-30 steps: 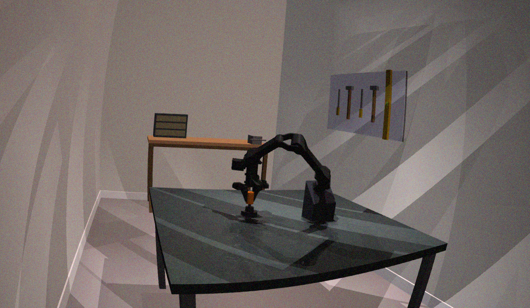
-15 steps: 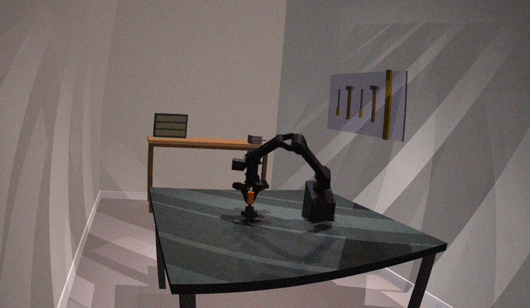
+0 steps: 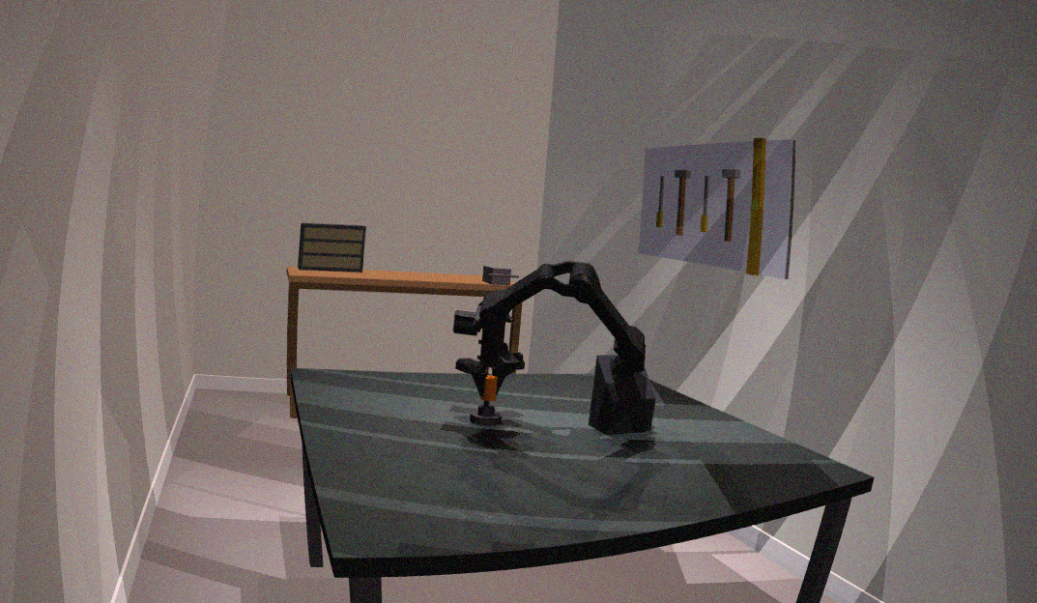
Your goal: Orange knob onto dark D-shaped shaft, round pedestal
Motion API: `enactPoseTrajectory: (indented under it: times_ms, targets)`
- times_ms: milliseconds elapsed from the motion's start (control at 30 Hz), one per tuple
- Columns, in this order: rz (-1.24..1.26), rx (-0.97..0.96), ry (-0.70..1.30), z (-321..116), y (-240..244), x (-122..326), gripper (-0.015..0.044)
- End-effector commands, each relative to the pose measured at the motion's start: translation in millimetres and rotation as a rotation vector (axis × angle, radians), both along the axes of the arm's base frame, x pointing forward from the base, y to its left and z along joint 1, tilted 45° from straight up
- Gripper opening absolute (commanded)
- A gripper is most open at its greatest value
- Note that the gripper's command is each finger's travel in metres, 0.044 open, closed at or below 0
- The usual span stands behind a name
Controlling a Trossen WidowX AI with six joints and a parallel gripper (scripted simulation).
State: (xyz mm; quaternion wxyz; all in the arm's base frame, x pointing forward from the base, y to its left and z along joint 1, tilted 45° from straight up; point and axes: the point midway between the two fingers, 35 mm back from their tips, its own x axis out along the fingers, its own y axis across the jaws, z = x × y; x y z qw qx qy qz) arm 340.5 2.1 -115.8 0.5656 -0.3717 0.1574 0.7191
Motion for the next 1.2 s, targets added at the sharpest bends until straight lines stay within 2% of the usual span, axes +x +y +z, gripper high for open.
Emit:
enactPoseTrajectory:
  times_ms: [0, 1167]
  targets:
    - [0.071, 0.010, -0.069, -1.0, 1.0, 0.6, 0.0000]
    - [0.071, 0.010, -0.069, -2.5, 2.5, 1.8, 0.0000]
